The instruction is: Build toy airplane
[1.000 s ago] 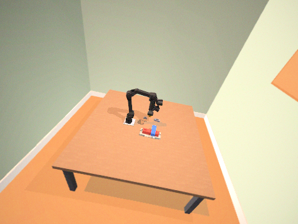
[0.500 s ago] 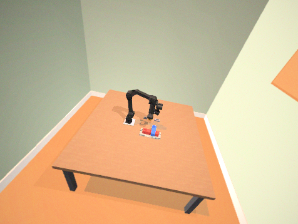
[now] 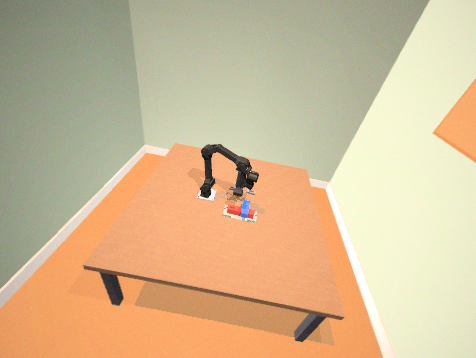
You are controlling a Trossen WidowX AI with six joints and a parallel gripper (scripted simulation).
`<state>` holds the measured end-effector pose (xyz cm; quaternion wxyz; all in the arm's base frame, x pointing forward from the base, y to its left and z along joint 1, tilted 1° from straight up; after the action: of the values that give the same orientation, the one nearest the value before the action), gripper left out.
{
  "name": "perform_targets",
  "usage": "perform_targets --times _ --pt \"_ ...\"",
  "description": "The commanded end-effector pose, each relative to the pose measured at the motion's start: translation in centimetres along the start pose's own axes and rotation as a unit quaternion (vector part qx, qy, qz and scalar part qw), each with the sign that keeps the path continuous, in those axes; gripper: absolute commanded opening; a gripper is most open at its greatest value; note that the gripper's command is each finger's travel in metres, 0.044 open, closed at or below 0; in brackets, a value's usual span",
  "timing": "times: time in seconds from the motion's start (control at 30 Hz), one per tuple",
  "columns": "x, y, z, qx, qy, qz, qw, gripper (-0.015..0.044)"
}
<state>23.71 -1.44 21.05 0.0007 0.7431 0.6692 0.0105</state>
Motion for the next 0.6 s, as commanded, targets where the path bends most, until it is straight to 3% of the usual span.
perform_targets --times 0.0,0.57 --pt "-1.1 0.1 0.5 0.004 -0.002 -0.001 1.0 0.0" --pt "-6.1 -0.3 1.4 0.005 -0.004 -0.002 1.0 0.0"
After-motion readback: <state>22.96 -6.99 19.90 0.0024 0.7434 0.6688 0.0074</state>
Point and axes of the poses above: the point midway between the two fingers, 35 mm back from their tips, its own z axis out along the fingers, its own x axis across the jaws, y = z × x, the point moved 7 cm from there along -z, back along the fingers, and after that the axes turned 14 degrees about z, right-handed, at the moved point
